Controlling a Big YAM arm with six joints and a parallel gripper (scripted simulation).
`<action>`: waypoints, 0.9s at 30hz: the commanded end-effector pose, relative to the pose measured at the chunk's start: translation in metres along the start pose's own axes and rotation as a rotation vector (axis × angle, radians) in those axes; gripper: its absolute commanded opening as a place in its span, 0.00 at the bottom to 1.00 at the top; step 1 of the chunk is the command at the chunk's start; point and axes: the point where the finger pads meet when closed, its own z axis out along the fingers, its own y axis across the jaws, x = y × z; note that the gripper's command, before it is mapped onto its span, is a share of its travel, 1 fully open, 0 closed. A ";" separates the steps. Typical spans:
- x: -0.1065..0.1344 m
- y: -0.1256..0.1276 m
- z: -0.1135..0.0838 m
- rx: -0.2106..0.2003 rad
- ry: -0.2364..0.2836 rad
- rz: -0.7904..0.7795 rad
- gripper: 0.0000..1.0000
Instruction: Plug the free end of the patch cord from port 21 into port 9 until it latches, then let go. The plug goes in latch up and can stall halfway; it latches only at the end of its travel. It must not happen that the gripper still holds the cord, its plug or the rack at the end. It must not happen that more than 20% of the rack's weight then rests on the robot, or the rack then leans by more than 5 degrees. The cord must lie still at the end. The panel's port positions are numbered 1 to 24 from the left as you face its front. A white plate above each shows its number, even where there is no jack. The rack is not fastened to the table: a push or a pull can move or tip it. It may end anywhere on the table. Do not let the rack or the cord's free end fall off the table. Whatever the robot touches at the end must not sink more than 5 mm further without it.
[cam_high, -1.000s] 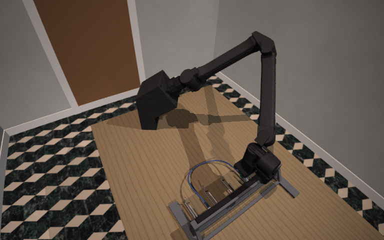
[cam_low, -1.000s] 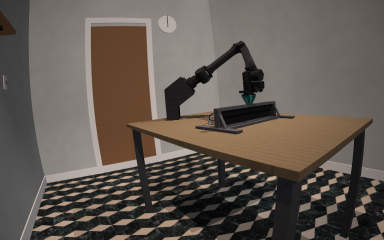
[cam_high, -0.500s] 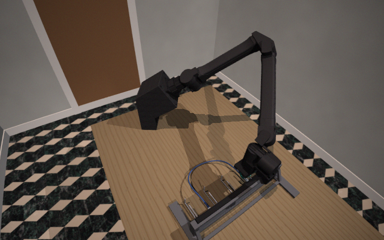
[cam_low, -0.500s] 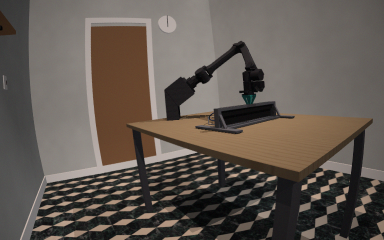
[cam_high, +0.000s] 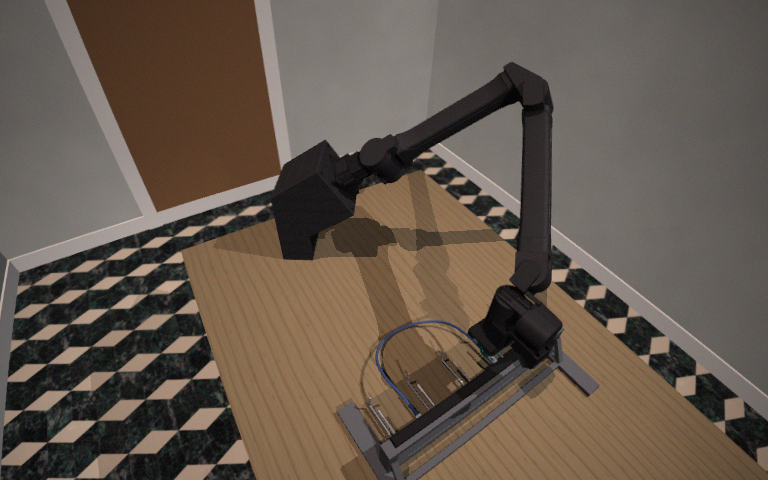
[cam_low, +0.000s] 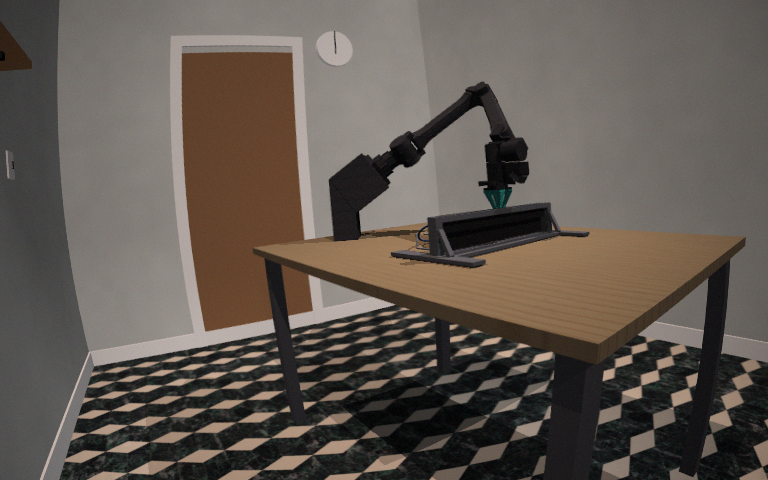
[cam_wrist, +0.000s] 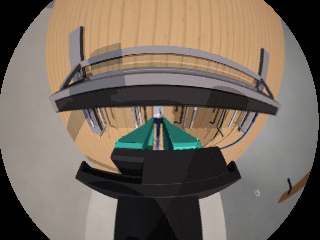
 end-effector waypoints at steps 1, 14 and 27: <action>-0.004 -0.016 -0.015 0.019 -0.020 0.034 0.00; -0.003 -0.016 -0.015 0.019 -0.019 0.035 0.00; -0.005 -0.015 -0.016 0.020 -0.021 0.031 0.00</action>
